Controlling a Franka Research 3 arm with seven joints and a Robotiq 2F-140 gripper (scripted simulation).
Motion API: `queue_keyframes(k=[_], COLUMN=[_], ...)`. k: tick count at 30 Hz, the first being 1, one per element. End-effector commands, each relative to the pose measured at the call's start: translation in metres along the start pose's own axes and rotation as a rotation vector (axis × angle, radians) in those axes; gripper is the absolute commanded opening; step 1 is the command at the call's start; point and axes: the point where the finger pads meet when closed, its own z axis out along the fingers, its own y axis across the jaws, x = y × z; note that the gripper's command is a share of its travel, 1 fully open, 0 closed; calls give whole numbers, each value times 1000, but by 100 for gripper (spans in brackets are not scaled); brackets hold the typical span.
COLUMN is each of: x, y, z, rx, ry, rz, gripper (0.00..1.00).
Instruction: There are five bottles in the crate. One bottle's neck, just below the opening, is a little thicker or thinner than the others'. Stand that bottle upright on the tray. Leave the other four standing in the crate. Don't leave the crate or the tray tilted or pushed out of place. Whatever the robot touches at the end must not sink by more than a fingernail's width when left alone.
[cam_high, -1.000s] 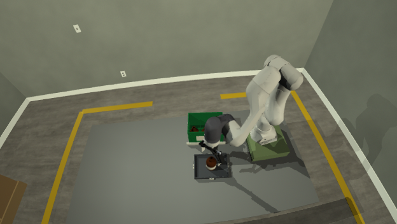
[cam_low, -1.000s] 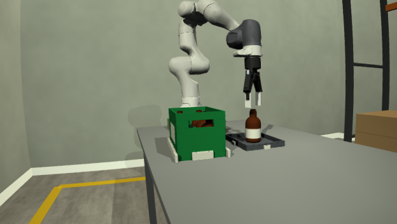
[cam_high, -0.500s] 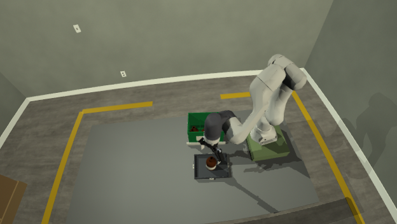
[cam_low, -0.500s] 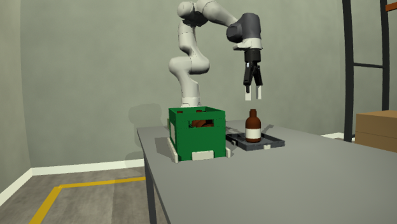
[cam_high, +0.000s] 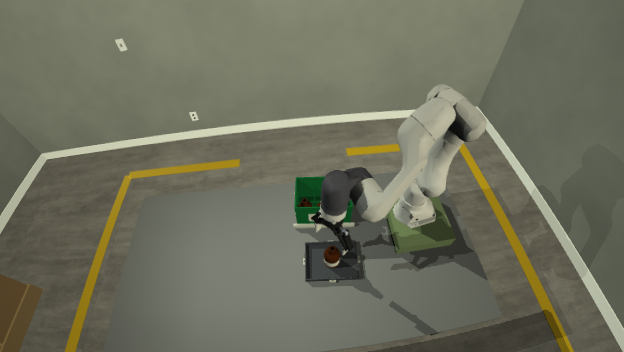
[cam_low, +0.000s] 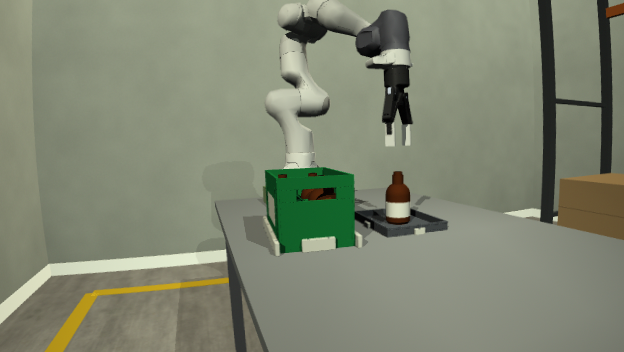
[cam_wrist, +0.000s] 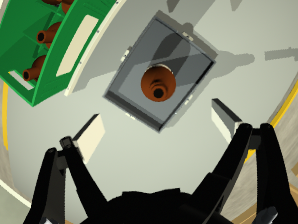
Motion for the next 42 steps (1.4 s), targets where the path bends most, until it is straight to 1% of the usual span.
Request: queue_keyframes(k=[1,16,17,42], x=[4,4,4,4], y=[2,2,2,2], z=[-5,-12,-12,-12], rx=[-8,-8,-8,-8], ry=[13,13,13,13], rz=[-10,-10,-10,-10], gripper=[100,100,10,10])
